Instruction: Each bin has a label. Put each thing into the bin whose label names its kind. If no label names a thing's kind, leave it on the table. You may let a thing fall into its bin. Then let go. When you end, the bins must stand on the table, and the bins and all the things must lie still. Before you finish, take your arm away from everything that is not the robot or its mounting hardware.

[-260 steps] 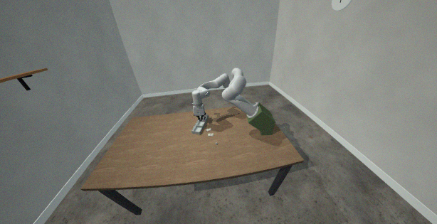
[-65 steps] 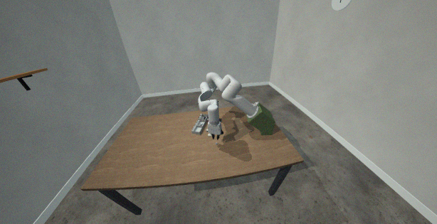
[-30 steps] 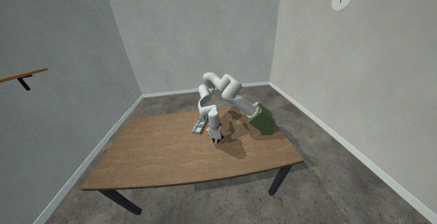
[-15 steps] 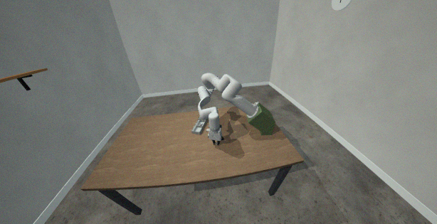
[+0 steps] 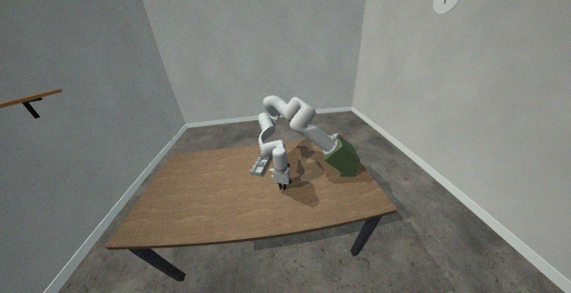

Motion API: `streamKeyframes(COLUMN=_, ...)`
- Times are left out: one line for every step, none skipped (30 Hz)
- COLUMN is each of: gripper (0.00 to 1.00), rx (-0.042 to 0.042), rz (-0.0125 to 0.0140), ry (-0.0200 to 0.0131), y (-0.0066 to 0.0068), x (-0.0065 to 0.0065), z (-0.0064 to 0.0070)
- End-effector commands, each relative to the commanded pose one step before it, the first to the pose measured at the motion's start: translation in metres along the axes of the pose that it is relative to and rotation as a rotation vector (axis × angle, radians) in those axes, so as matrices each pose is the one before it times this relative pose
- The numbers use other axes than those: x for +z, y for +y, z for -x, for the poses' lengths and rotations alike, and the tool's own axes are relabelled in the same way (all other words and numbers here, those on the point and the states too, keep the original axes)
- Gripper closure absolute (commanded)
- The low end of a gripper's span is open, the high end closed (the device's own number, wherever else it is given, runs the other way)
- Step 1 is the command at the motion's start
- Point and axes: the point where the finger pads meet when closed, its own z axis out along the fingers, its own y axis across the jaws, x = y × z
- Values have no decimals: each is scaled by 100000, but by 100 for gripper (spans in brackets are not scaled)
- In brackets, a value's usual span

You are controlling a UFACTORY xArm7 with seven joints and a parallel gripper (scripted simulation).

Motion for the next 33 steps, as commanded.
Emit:
streamKeyframes(gripper=100, rx=-112, rz=-42, ry=-154, y=18, x=-53, z=44)
streamKeyframes(gripper=100, rx=0, rz=0, ry=0, y=0, x=0, z=0)
streamKeyframes(gripper=100, rx=0, rz=0, ry=0, y=0, x=0, z=0)
streamKeyframes(gripper=100, rx=0, rz=0, ry=0, y=0, x=0, z=0)
streamKeyframes(gripper=100, rx=0, rz=0, ry=0, y=0, x=0, z=0)
streamKeyframes(gripper=100, rx=0, rz=0, ry=0, y=0, x=0, z=0)
streamKeyframes(gripper=100, rx=0, rz=0, ry=0, y=0, x=0, z=0)
streamKeyframes(gripper=100, rx=0, rz=0, ry=0, y=0, x=0, z=0)
streamKeyframes(gripper=100, rx=0, rz=0, ry=0, y=0, x=0, z=0)
streamKeyframes(gripper=100, rx=0, rz=0, ry=0, y=0, x=0, z=0)
streamKeyframes(gripper=100, rx=0, rz=0, ry=0, y=0, x=0, z=0)
streamKeyframes(gripper=100, rx=0, rz=0, ry=0, y=0, x=0, z=0)
streamKeyframes(gripper=100, rx=0, rz=0, ry=0, y=0, x=0, z=0)
streamKeyframes(gripper=100, rx=0, rz=0, ry=0, y=0, x=0, z=0)
streamKeyframes(gripper=100, rx=0, rz=0, ry=0, y=0, x=0, z=0)
streamKeyframes(gripper=100, rx=0, rz=0, ry=0, y=0, x=0, z=0)
streamKeyframes(gripper=100, rx=0, rz=0, ry=0, y=0, x=0, z=0)
streamKeyframes(gripper=100, rx=0, rz=0, ry=0, y=0, x=0, z=0)
streamKeyframes(gripper=100, rx=0, rz=0, ry=0, y=0, x=0, z=0)
streamKeyframes(gripper=100, rx=0, rz=0, ry=0, y=0, x=0, z=0)
streamKeyframes(gripper=100, rx=0, rz=0, ry=0, y=0, x=0, z=0)
streamKeyframes(gripper=100, rx=0, rz=0, ry=0, y=0, x=0, z=0)
streamKeyframes(gripper=100, rx=0, rz=0, ry=0, y=0, x=0, z=0)
streamKeyframes(gripper=100, rx=0, rz=0, ry=0, y=0, x=0, z=0)
streamKeyframes(gripper=100, rx=0, rz=0, ry=0, y=0, x=0, z=0)
streamKeyframes(gripper=100, rx=0, rz=0, ry=0, y=0, x=0, z=0)
streamKeyframes(gripper=100, rx=0, rz=0, ry=0, y=0, x=0, z=0)
streamKeyframes(gripper=100, rx=0, rz=0, ry=0, y=0, x=0, z=0)
streamKeyframes(gripper=100, rx=1, rz=-8, ry=11, y=-1, x=-323, z=-2)
streamKeyframes(gripper=100, rx=2, rz=-2, ry=2, y=-3, x=-337, z=-2)
streamKeyframes(gripper=100, rx=2, rz=-3, ry=2, y=-1, x=-332, z=0)
streamKeyframes(gripper=100, rx=2, rz=-3, ry=2, y=-1, x=-332, z=0)
streamKeyframes(gripper=100, rx=2, rz=-3, ry=2, y=-1, x=-332, z=0)
